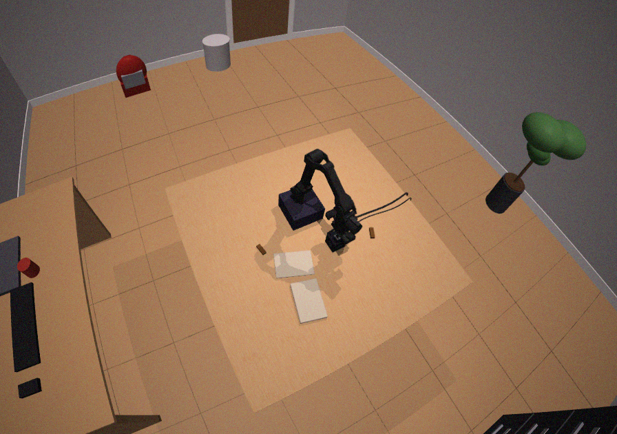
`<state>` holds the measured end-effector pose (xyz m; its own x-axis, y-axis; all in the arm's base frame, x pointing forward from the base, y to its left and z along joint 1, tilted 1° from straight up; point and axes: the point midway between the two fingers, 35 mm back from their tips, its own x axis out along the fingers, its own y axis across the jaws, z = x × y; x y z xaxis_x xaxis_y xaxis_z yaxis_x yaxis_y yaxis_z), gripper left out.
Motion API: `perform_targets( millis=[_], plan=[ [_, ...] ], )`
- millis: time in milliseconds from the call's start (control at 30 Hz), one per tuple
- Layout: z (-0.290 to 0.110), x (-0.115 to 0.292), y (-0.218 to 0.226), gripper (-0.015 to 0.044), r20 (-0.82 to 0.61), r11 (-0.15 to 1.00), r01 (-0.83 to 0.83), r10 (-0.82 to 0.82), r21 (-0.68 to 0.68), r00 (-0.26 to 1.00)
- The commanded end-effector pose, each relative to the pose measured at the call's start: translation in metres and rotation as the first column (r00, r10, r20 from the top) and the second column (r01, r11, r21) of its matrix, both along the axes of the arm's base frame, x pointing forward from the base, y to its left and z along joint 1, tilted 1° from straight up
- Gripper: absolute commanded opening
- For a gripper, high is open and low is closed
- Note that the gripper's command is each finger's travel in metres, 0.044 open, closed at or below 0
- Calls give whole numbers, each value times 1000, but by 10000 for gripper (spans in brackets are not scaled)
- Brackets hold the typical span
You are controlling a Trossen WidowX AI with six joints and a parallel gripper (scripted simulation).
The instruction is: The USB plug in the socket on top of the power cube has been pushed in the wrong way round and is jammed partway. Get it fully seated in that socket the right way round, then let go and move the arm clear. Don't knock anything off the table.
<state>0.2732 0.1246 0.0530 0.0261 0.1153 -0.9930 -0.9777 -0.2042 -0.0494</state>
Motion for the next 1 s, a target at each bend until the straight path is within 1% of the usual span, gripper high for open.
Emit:
perform_targets(
  millis=[0,567,967],
  plan=[
    [0,0,0,95,0,1000,0,0,0,1000],
    [0,0,0,95,1,1000,0,0,0,1000],
    [12,0,0,95,1,1000,0,0,1,1000]
  ],
)
